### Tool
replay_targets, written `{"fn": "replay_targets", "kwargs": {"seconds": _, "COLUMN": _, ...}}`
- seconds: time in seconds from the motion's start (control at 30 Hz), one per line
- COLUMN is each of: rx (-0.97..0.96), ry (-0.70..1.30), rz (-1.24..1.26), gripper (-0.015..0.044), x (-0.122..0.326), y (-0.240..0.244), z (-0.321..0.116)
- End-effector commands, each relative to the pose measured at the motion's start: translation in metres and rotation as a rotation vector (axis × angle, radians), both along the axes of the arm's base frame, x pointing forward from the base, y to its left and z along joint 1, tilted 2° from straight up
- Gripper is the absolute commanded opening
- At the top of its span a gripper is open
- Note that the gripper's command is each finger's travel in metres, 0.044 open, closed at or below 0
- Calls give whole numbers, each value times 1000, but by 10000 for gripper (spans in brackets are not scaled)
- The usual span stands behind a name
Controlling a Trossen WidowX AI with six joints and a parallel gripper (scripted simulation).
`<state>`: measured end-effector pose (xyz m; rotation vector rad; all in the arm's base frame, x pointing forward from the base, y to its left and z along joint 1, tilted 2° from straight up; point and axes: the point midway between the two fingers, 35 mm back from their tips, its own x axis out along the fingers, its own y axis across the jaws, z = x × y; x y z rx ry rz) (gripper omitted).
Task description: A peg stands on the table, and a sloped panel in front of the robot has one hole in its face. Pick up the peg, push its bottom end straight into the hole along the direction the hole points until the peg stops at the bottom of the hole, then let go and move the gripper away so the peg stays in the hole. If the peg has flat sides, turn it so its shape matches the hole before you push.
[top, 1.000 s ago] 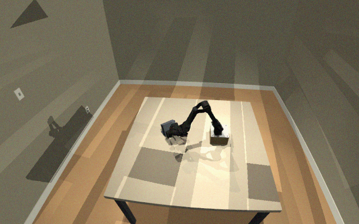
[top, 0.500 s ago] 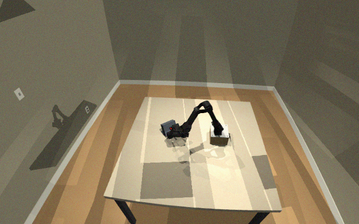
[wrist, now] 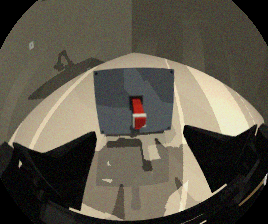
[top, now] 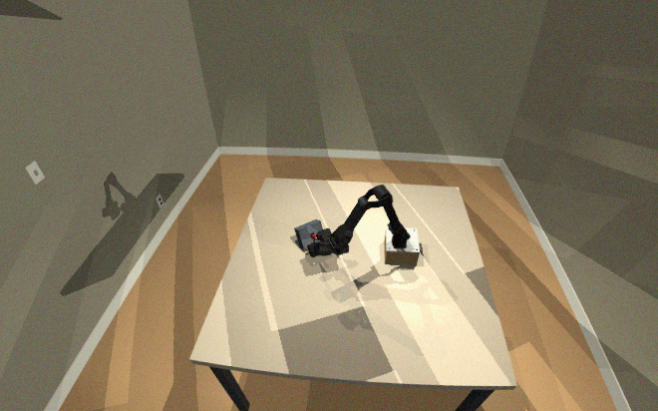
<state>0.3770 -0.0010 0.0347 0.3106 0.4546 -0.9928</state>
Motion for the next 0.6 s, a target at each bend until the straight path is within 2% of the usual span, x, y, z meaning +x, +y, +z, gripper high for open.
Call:
{"fn": "replay_targets", "kwargs": {"seconds": 0.0, "rx": 2, "ry": -16, "rz": -1, "gripper": 440, "x": -2, "y": 6, "z": 7}}
{"fn": "replay_targets", "kwargs": {"seconds": 0.57, "rx": -5, "ry": -16, "rz": 3, "gripper": 440, "x": -16, "y": 25, "z": 13}}
